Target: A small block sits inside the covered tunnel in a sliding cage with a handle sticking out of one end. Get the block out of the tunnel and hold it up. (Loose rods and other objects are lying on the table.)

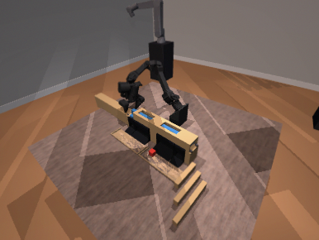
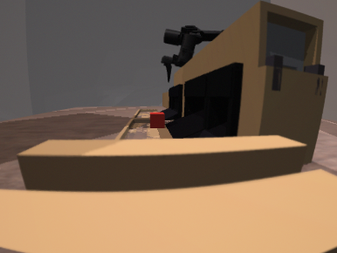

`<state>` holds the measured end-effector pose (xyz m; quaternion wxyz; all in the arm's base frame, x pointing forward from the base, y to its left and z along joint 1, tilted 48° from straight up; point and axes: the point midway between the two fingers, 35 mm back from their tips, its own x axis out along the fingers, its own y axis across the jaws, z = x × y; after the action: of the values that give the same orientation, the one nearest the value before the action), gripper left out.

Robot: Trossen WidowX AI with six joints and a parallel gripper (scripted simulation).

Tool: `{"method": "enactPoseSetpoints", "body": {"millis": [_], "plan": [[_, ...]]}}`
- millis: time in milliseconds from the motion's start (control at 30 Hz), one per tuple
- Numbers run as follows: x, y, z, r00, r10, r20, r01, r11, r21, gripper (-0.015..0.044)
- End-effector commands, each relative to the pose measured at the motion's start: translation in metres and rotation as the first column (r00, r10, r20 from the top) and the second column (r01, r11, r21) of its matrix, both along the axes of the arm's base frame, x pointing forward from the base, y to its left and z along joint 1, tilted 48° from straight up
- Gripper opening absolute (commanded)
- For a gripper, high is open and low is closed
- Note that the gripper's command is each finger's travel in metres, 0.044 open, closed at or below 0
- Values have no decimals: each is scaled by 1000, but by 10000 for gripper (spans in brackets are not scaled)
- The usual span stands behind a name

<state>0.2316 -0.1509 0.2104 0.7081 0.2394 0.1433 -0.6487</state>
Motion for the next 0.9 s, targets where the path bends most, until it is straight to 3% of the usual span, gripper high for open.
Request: {"method": "enactPoseSetpoints", "body": {"millis": [0, 33, 567, 867], "plan": [[-3, -4, -3, 1000, 1, 5, -1, 1000, 0, 440], [-3, -5, -4, 1000, 1, 5, -1, 1000, 0, 440], [0, -2, -2, 1000, 0, 0, 0, 1000, -1, 20], [0, -2, -2, 1000, 0, 0, 0, 1000, -1, 0]]}}
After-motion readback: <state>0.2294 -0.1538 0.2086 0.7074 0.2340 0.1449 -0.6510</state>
